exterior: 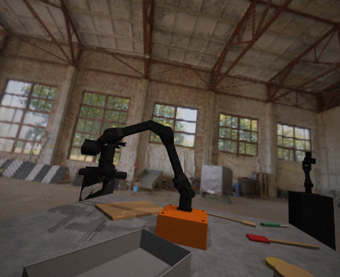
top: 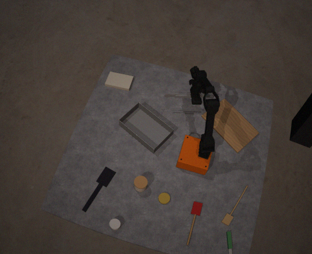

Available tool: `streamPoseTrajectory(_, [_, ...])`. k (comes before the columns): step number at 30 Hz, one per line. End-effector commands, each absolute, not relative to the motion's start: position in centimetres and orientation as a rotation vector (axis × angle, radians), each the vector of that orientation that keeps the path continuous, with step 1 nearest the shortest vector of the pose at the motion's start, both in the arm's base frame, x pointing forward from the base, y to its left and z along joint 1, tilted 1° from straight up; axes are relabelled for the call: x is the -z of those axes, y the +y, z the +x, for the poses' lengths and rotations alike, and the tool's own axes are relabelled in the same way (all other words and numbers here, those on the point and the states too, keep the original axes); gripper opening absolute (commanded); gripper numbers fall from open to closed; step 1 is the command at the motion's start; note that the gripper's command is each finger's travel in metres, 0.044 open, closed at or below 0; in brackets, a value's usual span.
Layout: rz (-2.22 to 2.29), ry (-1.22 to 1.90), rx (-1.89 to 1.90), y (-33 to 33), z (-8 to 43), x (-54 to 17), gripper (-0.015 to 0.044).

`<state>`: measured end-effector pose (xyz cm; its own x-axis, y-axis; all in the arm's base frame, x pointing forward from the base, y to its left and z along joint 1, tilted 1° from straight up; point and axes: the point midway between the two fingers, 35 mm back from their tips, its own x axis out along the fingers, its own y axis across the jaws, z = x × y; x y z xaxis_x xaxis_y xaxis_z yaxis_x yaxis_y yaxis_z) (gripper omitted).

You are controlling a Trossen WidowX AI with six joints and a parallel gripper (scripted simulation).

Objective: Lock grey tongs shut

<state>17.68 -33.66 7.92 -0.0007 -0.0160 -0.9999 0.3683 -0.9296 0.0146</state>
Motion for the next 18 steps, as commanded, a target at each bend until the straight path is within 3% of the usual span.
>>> streamPoseTrajectory(1, [2.033,0.300,2.037,-34.2,16.4,-8.3,-0.0150])
streamPoseTrajectory(18, [2.231,-0.113,2.244,-36.3,5.7,-8.4,-0.0150])
